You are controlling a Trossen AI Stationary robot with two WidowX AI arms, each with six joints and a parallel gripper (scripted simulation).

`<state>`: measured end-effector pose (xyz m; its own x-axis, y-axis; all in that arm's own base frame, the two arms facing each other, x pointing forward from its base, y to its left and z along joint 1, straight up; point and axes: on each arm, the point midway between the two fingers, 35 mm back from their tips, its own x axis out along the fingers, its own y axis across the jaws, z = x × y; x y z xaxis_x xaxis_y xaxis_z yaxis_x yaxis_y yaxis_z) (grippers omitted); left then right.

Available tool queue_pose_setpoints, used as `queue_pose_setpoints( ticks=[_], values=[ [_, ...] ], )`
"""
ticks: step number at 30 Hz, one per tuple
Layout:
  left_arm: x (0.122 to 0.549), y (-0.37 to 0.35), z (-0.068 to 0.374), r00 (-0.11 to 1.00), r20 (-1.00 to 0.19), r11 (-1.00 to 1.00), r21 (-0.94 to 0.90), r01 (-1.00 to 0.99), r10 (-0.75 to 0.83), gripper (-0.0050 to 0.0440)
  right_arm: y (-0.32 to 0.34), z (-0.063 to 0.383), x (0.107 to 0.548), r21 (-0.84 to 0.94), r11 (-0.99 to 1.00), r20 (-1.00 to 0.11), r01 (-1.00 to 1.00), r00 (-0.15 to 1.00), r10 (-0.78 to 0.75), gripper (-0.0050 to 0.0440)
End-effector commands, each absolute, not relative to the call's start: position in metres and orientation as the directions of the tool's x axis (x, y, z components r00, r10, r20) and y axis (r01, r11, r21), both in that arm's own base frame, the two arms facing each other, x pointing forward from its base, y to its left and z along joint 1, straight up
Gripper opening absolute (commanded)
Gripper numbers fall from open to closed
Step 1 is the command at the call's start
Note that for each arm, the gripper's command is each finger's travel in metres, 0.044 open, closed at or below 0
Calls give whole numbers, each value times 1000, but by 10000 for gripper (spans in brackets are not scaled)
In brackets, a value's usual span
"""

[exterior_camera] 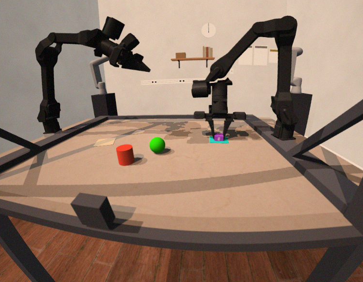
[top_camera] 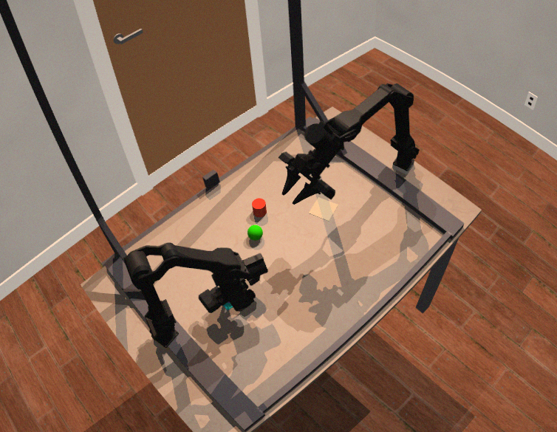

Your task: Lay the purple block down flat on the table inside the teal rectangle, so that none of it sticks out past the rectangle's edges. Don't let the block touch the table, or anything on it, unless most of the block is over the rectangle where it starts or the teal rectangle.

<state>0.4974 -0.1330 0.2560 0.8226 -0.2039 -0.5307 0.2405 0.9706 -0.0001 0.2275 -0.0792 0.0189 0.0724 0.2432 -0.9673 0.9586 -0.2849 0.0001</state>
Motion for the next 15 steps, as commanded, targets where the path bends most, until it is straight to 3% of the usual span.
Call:
queue_pose_setpoints(
  ticks=[1,4,5,11,13,15],
  values=[
    [496,-132,274,842,-498,971,-1,240,-209,200,-80,22,230,16,-284,-968,959,86,235,-50],
    [496,-132,274,842,-498,971,-1,240,-209,200,-80,22,230,16,-284,-968,959,86,235,-50],
    [496,-132,274,842,-498,971,-1,240,-209,200,-80,22,230,16,-284,-968,959,86,235,24],
    [496,-132,274,842,-498,971,-1,240,-209,200,-80,22,230,16,-284,-968,959,86,235,168],
    [496,-132,274,842,-498,971,-1,240,-209,200,-80,22,230,16,-284,-968,959,86,235,168],
    [496,-132,274,842,-498,971,-1,240,-209,200,-80,22,230,16,-284,-968,959,86,235,201]
  ],
)
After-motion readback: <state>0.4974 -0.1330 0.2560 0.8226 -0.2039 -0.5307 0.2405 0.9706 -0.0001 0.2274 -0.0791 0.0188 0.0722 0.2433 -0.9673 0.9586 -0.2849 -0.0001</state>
